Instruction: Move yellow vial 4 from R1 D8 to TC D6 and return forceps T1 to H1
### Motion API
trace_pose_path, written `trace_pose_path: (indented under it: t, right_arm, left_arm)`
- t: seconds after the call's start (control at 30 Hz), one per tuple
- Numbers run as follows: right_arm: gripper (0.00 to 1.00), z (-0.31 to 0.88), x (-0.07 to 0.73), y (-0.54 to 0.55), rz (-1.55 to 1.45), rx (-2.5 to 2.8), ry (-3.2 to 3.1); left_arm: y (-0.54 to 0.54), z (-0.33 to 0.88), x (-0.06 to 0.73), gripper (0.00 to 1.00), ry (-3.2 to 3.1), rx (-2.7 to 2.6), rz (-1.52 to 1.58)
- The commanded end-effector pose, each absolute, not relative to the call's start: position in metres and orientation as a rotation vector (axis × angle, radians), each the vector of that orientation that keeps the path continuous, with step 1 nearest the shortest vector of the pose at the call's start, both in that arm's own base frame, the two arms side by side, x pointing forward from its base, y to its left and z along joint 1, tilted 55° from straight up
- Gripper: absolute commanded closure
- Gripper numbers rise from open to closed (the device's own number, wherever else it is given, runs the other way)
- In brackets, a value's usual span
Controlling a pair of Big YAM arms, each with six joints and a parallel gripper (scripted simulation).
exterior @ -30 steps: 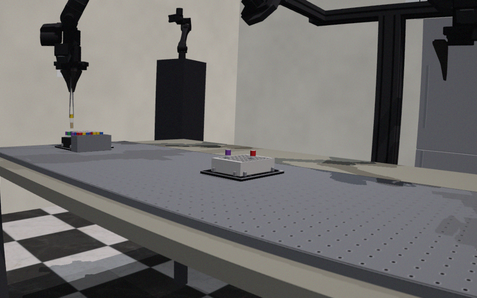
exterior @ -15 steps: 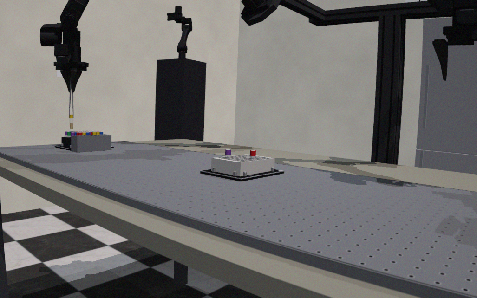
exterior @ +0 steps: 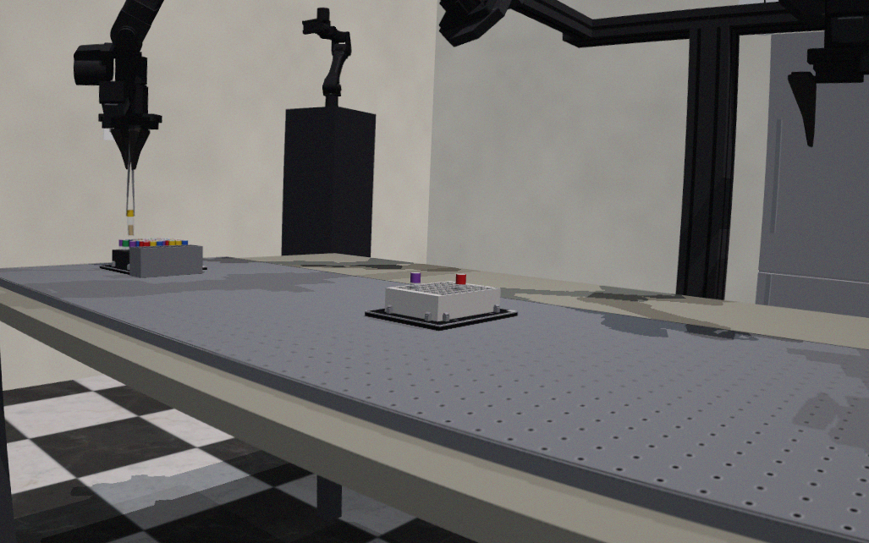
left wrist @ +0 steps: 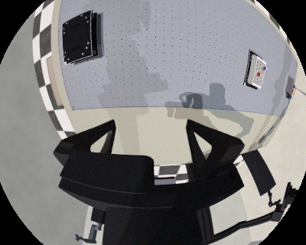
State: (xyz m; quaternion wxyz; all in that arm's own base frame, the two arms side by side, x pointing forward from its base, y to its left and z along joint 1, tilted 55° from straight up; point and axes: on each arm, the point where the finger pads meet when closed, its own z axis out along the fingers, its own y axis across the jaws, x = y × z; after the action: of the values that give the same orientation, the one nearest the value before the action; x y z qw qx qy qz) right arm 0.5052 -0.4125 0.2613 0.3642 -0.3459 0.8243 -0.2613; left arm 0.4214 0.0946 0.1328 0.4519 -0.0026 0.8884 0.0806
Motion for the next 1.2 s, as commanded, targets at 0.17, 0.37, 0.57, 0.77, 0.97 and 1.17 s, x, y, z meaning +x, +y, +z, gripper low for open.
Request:
trace_pose_path:
  t: [0.17, 0.37, 0.57, 0.77, 0.97, 1.17]
  right_arm:
    - [0.91, 0.278, 0.509, -0.389, -0.688, -0.853, 2.095]
    - [0.91, 0.276, 0.507, -0.379, -0.695, -0.848, 2.092]
    - [0.91, 0.274, 0.506, -0.373, -0.698, -0.846, 2.091]
    - [0.91, 0.272, 0.506, -0.364, -0.699, -0.845, 2.091]
    - [0.91, 0.269, 0.505, -0.354, -0.701, -0.843, 2.09]
    - [0.91, 0.268, 0.505, -0.348, -0.702, -0.842, 2.09]
  left_arm:
    - [0.098, 0.15, 0.424, 0.0, 2.145, 0.004, 0.22]
    - [0.098, 0.15, 0.424, 0.0, 2.145, 0.004, 0.22]
    - [0.098, 0.15, 0.424, 0.0, 2.145, 0.004, 0.22]
    - [0.098, 0.15, 0.424, 0.0, 2.145, 0.004, 0.22]
    - [0.098, 0.15, 0.424, 0.0, 2.145, 0.004, 0.22]
    - [0.098, 0.15, 0.424, 0.0, 2.145, 0.004, 0.22]
